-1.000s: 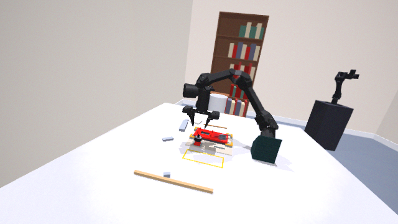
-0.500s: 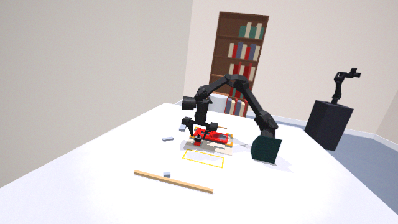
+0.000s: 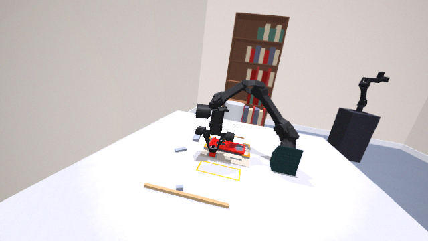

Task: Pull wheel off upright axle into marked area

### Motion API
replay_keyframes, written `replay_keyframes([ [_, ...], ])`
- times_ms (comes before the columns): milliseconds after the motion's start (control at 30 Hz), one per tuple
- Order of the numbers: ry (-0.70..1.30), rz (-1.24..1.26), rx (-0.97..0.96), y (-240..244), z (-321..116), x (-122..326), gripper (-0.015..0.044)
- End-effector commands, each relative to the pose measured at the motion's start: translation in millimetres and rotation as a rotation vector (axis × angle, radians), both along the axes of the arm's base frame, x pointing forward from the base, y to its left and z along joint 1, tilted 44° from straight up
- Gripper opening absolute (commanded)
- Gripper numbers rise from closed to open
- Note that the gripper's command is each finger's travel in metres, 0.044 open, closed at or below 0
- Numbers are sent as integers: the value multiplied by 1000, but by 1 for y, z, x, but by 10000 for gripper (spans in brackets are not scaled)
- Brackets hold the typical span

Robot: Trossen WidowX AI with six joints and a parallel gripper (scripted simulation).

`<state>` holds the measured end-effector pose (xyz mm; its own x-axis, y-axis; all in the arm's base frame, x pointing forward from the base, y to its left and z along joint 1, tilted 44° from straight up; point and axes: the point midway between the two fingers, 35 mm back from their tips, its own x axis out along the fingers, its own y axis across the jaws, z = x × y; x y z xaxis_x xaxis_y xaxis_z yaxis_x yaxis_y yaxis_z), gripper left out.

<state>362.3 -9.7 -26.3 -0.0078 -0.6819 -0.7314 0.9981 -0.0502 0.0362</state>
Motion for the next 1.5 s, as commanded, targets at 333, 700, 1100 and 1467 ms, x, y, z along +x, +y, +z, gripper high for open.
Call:
replay_keyframes([
  [333, -4, -1, 0, 1, 1, 1, 0],
  [700, -3, -1, 0, 4, 4, 1, 0],
  [1100, -1, 0, 0, 6, 7, 1, 0],
  [1467, 0, 0, -1, 9, 9, 1, 0],
])
